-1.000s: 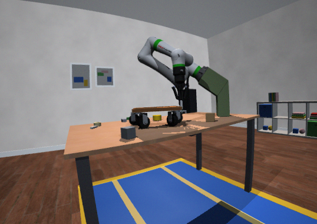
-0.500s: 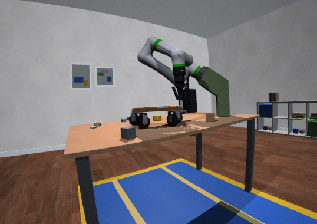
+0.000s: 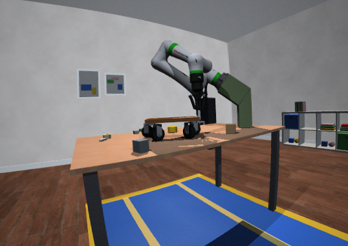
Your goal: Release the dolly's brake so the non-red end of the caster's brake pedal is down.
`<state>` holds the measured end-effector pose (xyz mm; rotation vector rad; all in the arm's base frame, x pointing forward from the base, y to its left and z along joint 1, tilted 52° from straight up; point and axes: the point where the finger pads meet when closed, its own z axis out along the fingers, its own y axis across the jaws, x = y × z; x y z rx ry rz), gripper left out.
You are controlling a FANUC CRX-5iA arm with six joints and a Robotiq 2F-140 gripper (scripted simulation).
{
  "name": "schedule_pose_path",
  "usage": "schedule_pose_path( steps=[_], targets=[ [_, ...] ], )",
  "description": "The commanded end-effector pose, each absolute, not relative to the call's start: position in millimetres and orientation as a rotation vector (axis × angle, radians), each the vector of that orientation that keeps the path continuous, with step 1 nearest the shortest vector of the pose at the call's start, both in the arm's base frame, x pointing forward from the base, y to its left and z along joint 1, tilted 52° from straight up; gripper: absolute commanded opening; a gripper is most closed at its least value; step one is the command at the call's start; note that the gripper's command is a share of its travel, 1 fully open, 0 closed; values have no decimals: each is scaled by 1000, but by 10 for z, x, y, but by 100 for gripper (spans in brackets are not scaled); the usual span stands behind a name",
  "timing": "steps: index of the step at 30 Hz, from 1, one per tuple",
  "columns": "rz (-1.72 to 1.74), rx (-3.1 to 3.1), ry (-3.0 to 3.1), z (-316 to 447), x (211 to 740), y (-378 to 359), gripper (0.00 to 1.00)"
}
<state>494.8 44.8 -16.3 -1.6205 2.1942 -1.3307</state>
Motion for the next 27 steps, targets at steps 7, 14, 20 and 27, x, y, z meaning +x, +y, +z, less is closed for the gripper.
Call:
schedule_pose_path(
  steps=[7, 14, 20, 27],
  targets=[
    [-1330, -1621, 2194, -163, 4947, 450, 0],
    [-1330, -1621, 2194, -170, 4953, 444, 0],
    [-1330, -1621, 2194, -181, 4963, 433, 0],
    [-1330, -1621, 2194, -201, 4981, 414, 0]
  ],
)
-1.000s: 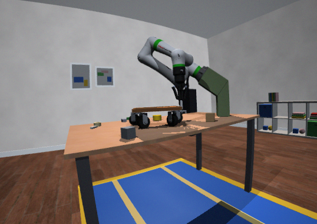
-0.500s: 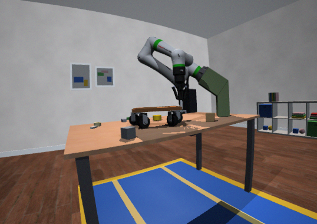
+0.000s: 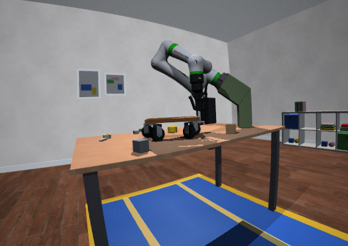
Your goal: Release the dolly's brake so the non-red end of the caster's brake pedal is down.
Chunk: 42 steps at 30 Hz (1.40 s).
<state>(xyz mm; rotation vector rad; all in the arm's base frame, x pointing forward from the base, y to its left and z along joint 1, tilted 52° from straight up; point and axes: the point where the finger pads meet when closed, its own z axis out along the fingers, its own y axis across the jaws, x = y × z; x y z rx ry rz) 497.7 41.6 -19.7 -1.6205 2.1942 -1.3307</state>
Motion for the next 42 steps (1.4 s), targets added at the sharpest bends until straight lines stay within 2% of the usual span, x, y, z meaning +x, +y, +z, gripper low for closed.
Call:
schedule_pose_path(
  steps=[1, 17, 42],
  targets=[
    [-1330, -1621, 2194, -203, 4983, 413, 0],
    [-1330, -1621, 2194, -181, 4963, 433, 0],
    [-1330, -1621, 2194, 244, 4585, 833, 0]
  ],
)
